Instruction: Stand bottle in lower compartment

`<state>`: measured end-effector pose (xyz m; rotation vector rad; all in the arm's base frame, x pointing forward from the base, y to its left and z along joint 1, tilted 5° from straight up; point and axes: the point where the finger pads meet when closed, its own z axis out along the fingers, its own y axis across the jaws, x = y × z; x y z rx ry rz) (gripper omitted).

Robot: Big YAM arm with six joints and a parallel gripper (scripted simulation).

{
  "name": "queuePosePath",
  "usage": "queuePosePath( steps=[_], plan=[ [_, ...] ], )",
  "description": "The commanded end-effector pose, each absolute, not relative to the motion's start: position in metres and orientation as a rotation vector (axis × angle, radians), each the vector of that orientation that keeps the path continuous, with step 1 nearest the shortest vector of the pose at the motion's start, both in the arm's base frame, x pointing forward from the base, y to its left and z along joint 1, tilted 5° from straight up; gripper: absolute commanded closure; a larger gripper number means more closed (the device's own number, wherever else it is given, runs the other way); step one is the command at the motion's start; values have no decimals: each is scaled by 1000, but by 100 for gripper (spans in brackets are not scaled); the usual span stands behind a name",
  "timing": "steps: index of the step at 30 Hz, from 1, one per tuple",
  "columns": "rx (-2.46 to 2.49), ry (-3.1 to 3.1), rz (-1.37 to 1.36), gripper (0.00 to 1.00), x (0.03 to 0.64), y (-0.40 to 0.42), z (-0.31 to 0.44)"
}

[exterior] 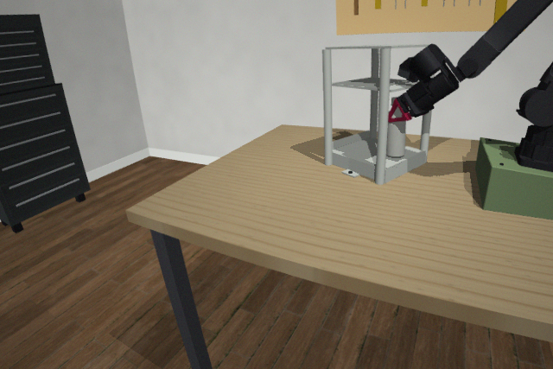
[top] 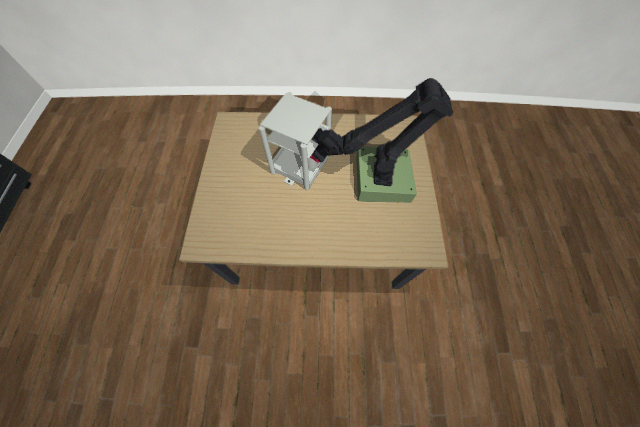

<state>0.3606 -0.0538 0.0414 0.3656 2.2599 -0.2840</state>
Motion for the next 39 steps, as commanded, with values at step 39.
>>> queuePosePath(
  steps=[39],
  plan=[
    [375, 2159, -273, 59, 389, -60, 66]
  ],
)
